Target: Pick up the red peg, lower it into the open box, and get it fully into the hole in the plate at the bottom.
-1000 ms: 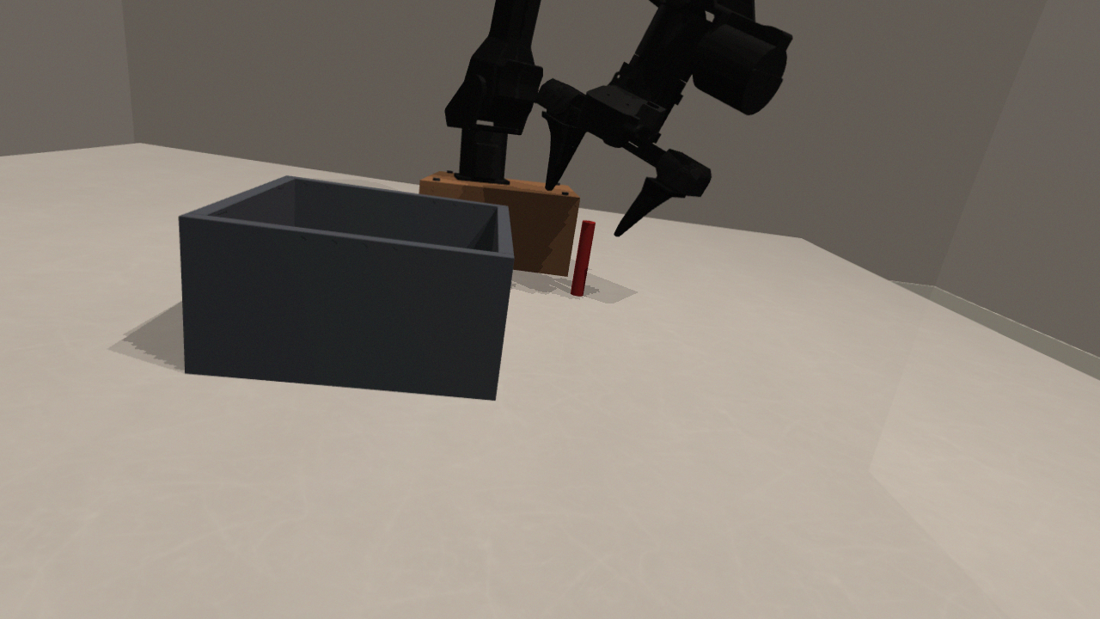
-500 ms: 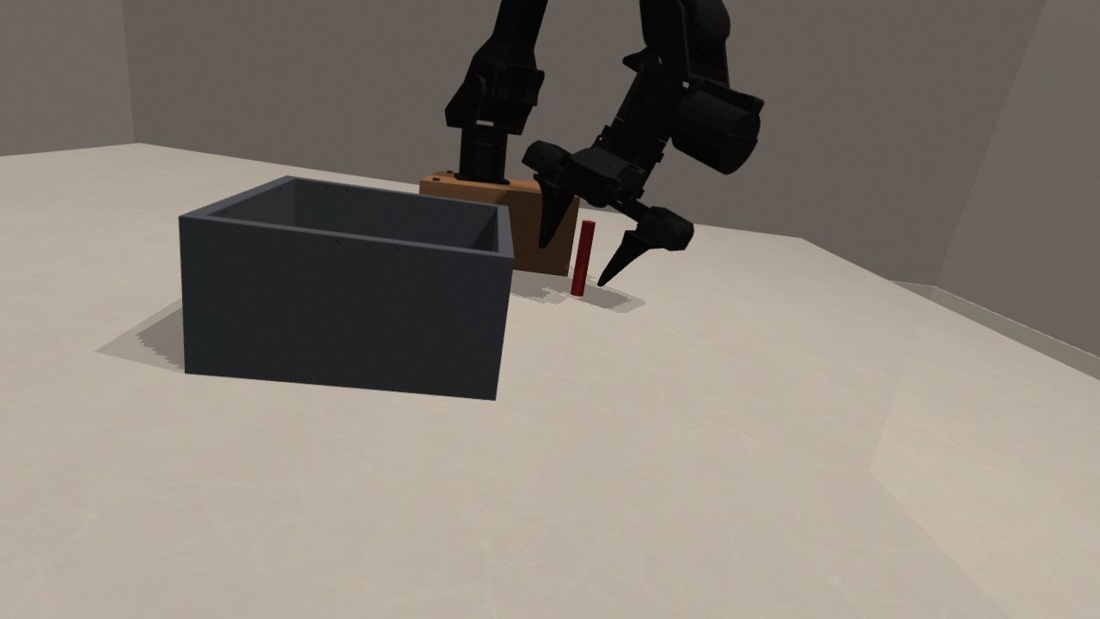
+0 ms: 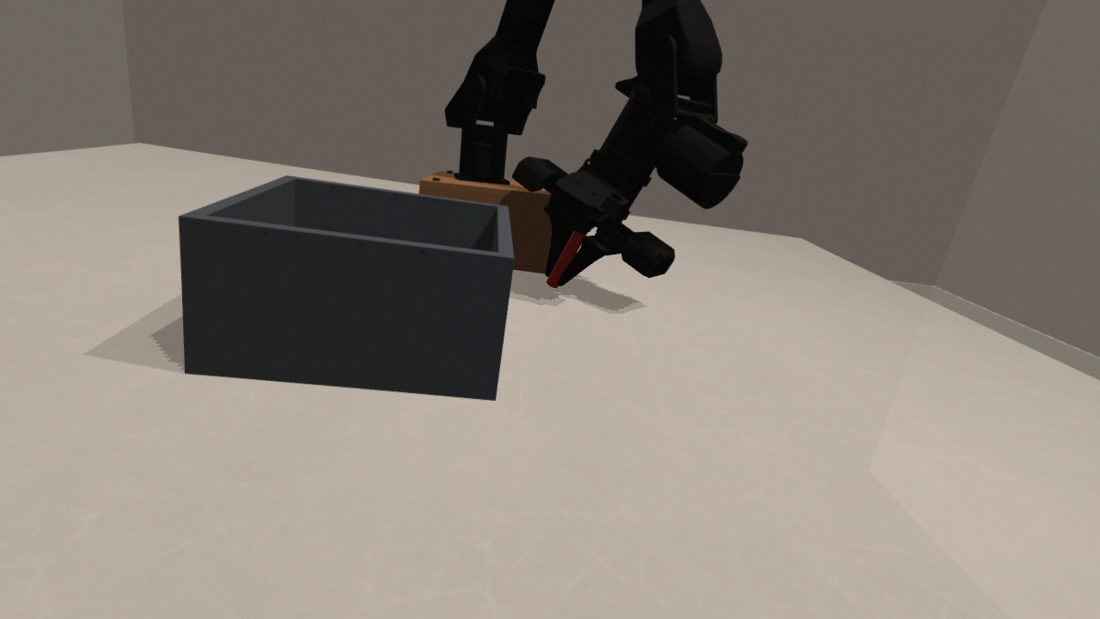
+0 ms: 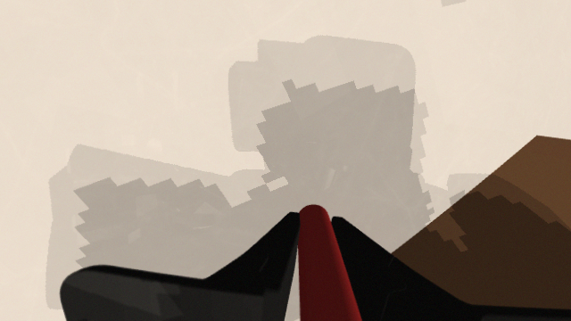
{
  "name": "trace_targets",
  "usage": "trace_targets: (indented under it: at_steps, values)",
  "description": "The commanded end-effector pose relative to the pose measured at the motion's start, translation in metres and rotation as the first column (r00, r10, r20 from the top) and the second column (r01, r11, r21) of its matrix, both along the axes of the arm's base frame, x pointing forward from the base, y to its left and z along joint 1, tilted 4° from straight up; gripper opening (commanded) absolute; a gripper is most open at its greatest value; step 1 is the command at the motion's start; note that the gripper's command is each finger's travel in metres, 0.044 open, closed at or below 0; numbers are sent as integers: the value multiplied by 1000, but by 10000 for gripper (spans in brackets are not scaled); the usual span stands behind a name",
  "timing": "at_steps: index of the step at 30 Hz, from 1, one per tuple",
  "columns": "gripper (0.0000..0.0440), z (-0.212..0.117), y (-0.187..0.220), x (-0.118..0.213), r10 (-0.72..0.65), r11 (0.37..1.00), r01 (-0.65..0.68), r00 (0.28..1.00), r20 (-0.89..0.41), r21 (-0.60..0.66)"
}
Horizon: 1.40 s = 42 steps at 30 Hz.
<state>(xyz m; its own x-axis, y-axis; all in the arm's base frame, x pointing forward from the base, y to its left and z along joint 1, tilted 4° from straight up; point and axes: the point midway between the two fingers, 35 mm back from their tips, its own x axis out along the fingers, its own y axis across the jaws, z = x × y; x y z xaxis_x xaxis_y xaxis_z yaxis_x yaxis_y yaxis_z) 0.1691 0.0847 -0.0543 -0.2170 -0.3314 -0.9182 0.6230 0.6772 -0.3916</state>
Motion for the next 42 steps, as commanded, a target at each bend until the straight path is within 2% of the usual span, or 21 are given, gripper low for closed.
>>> trace_targets:
  at_steps: [1, 15, 25, 42]
  values:
    - [0, 6, -3, 7, 15, 1000, -15, 1000, 9, -19]
    - [0, 65, -15, 39, 33, 997, -27, 997, 76, -73]
    - [0, 109, -33, 69, -23, 994, 39, 988, 155, -98]
    - [0, 130, -99, 116, -184, 973, 214, 946, 265, -91]
